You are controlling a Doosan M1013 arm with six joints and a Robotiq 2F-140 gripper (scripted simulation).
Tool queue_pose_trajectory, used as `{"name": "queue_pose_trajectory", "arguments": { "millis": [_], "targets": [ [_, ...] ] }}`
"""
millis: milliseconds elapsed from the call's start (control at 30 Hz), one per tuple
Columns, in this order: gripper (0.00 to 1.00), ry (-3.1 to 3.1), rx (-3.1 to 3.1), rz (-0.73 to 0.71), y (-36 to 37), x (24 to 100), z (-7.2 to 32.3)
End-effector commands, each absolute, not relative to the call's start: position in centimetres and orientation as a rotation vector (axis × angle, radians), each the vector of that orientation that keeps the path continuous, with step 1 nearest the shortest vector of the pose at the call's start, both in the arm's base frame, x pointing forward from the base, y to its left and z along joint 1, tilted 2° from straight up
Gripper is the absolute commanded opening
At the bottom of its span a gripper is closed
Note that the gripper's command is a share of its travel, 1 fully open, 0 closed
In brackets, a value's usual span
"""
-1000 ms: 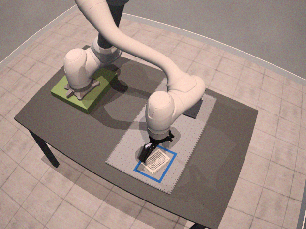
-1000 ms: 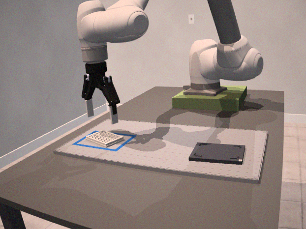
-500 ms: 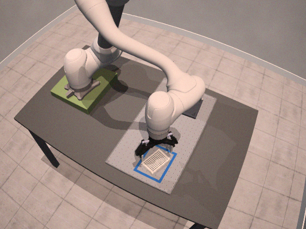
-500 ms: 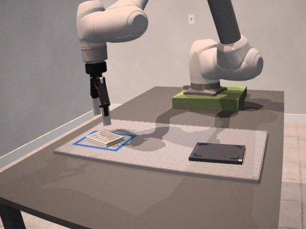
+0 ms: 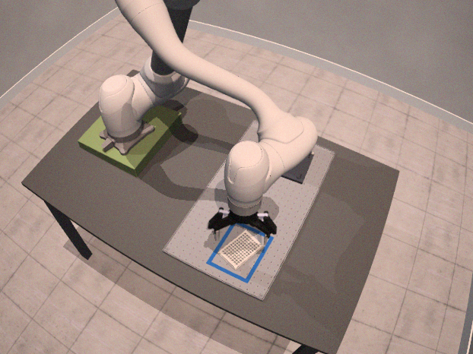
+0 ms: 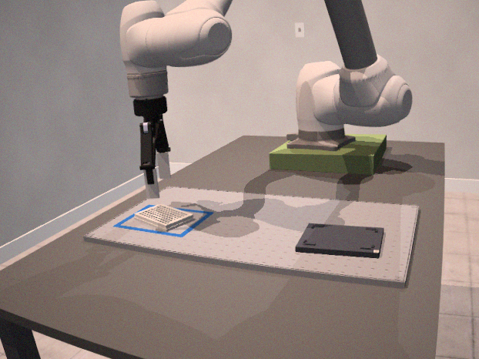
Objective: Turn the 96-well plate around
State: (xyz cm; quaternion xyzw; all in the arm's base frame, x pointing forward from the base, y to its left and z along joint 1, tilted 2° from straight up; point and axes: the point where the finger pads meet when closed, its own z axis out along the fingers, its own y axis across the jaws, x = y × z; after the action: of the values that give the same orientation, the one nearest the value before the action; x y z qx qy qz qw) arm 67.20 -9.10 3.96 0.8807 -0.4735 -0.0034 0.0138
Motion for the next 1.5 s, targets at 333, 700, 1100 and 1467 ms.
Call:
{"name": "queue_pose_trajectory", "arguments": {
  "millis": [333, 700, 1100, 1467],
  "targets": [
    [1.00, -2.005, 2.373, 0.004, -9.09, 67.20, 3.97],
    [1.00, -2.342, 2.042, 0.012, -9.09, 67.20, 3.97],
    [1.00, -2.342, 2.042, 0.012, -9.09, 67.20, 3.97],
    [1.00, -2.342, 2.042, 0.012, -9.09, 67.20, 3.97]
  ]
}}
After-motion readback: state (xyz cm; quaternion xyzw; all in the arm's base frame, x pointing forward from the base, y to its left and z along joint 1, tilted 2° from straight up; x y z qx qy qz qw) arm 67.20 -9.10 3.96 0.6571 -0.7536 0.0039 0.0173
